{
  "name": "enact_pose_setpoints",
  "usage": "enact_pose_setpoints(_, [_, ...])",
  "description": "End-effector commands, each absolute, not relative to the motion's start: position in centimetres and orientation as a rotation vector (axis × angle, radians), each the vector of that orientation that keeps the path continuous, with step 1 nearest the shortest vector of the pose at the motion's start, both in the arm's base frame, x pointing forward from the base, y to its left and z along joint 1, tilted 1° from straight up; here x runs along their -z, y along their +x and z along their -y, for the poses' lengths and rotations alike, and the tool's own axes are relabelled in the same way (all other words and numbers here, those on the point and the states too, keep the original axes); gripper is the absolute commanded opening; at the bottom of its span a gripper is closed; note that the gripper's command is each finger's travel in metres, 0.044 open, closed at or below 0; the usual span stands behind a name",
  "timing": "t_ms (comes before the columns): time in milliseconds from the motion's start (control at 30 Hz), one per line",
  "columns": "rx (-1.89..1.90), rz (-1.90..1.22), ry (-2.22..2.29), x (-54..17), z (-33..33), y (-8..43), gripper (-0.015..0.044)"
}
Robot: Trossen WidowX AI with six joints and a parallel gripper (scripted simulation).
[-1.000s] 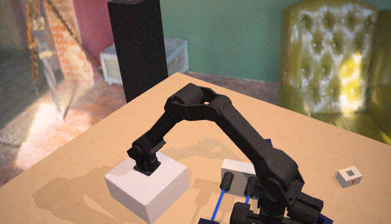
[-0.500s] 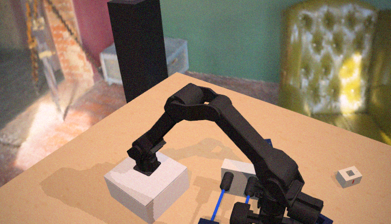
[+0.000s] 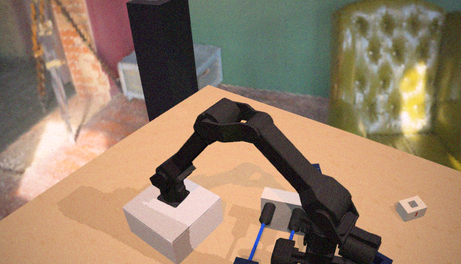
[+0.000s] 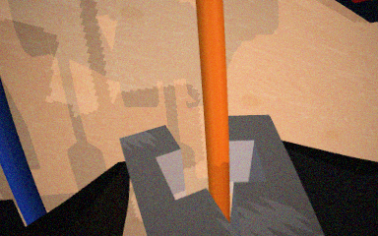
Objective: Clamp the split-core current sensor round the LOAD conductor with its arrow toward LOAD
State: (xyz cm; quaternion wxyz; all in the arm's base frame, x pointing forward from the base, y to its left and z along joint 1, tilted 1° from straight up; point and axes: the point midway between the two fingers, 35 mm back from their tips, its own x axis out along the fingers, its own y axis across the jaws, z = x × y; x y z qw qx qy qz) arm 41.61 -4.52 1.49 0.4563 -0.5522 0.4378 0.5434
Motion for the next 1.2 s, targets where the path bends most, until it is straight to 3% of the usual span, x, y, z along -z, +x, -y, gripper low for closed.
enact_pose_setpoints(0, [-1.306, -1.086, -1.376, -2.30, 5.36, 41.91, 0.0000])
enact_pose_setpoints(1167, [-1.340, -1.079, -1.361, -1.50, 4.52, 41.61, 0.0000])
